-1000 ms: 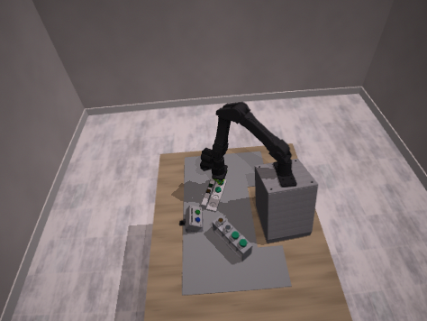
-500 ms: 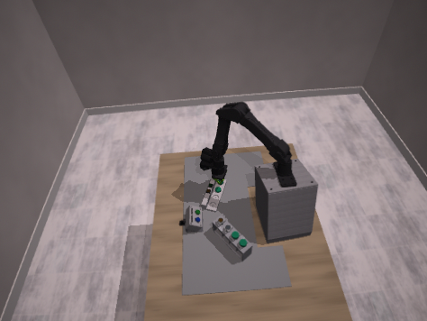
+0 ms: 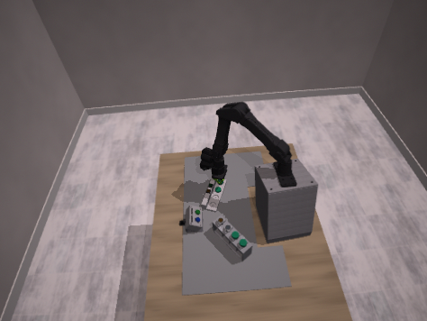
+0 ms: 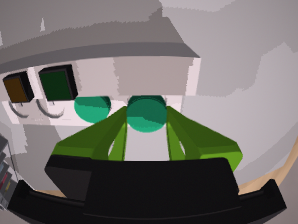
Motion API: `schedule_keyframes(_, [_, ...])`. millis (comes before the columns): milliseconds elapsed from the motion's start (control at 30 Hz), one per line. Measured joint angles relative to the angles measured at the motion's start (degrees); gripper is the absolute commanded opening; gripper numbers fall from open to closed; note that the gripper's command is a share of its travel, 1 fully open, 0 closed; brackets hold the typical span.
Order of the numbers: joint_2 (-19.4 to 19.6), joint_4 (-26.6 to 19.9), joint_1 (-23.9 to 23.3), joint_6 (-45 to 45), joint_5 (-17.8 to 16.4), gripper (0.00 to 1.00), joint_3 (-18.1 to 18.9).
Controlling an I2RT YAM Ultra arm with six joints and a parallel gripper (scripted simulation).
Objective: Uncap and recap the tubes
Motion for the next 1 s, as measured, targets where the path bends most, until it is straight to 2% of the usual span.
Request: schedule_keyframes(1000, [1.57,0.09,-0.42,-0.52,-0.15,0.0,0.59])
